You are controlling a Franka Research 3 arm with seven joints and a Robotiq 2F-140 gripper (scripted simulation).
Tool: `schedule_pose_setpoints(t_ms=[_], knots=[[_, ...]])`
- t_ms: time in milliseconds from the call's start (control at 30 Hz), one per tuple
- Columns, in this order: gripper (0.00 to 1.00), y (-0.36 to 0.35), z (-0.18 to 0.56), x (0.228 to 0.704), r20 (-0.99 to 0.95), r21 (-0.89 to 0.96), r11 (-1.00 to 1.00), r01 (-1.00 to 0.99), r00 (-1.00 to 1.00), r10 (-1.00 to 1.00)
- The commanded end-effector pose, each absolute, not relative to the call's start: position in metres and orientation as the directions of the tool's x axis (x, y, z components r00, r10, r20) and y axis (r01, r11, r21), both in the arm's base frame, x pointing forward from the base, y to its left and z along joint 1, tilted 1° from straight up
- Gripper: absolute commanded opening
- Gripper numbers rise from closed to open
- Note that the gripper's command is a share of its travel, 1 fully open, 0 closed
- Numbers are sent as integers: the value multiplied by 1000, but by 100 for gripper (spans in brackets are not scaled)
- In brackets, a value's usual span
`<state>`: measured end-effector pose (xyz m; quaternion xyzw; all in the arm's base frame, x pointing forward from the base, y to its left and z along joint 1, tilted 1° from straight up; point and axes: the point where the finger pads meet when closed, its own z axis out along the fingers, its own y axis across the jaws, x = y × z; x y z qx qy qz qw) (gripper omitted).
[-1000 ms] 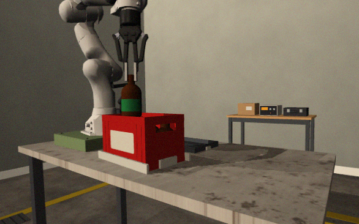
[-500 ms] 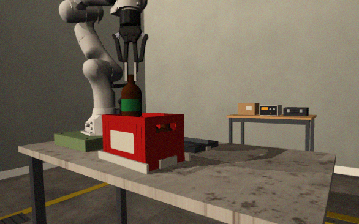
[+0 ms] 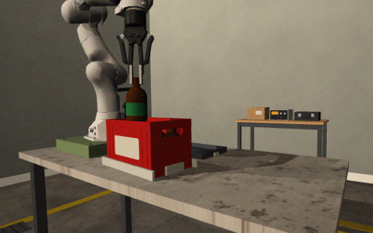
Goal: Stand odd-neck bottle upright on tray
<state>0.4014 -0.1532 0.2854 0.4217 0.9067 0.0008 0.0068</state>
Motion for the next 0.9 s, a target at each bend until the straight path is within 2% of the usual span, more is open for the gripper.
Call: schedule_pose_setpoints(t_ms=[0, 867], knots=[[10, -153, 290, 403, -14, 14, 640, 768, -640, 768], [10, -152, 307, 402, -14, 14, 640, 768, -640, 768]])
